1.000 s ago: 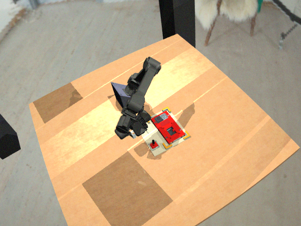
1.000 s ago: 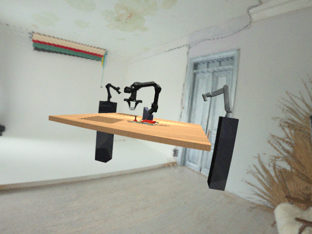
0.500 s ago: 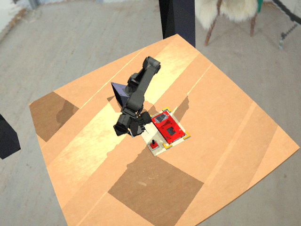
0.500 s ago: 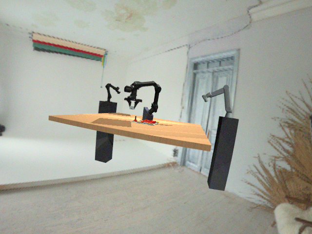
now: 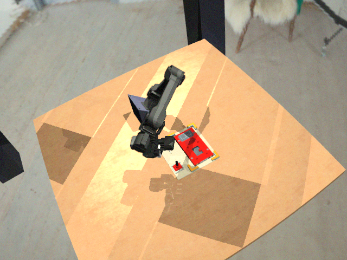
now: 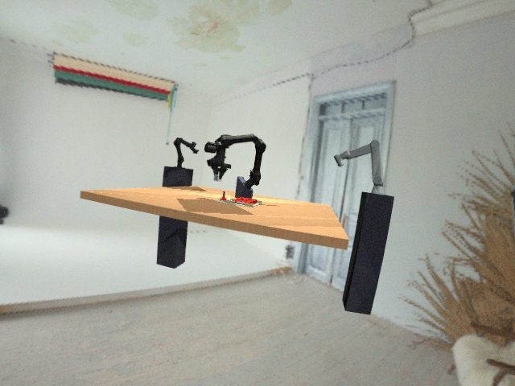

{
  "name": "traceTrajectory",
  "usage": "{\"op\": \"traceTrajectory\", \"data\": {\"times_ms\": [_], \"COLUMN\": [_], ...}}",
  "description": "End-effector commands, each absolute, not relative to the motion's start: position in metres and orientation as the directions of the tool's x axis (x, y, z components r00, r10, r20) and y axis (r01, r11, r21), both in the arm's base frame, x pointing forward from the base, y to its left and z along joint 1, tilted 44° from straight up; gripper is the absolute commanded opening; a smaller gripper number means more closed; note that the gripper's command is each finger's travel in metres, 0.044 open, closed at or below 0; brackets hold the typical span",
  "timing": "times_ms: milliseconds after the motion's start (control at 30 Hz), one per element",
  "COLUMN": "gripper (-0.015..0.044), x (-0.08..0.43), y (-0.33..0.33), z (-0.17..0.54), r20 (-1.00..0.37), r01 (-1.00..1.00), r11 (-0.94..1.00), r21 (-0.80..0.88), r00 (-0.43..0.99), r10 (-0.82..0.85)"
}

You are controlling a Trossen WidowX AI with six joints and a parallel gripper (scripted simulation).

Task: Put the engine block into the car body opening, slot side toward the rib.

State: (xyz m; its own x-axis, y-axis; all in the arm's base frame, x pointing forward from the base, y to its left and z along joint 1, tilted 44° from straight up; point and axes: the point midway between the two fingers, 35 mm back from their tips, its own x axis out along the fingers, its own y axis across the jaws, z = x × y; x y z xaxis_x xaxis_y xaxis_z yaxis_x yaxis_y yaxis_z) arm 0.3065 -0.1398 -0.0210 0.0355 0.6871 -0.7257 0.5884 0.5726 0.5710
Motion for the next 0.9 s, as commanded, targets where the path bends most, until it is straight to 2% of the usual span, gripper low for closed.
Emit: {"op": "traceTrajectory", "data": {"times_ms": [0, 433, 867], "gripper": [0.0000, 0.0000, 0.0000], "x": [0.3058, 0.3058, 0.3059], "y": [-0.1393, -0.1388, -0.1383], "z": [-0.0230, -0.0250, -0.0271], "r20": [-0.726, -0.726, -0.726], "r01": [0.696, 0.939, 0.994], "r11": [0.506, 0.228, -0.096], "r21": [0.510, 0.257, -0.047], "r00": [0.032, 0.032, 0.032], "r10": [0.687, 0.687, 0.687]}}
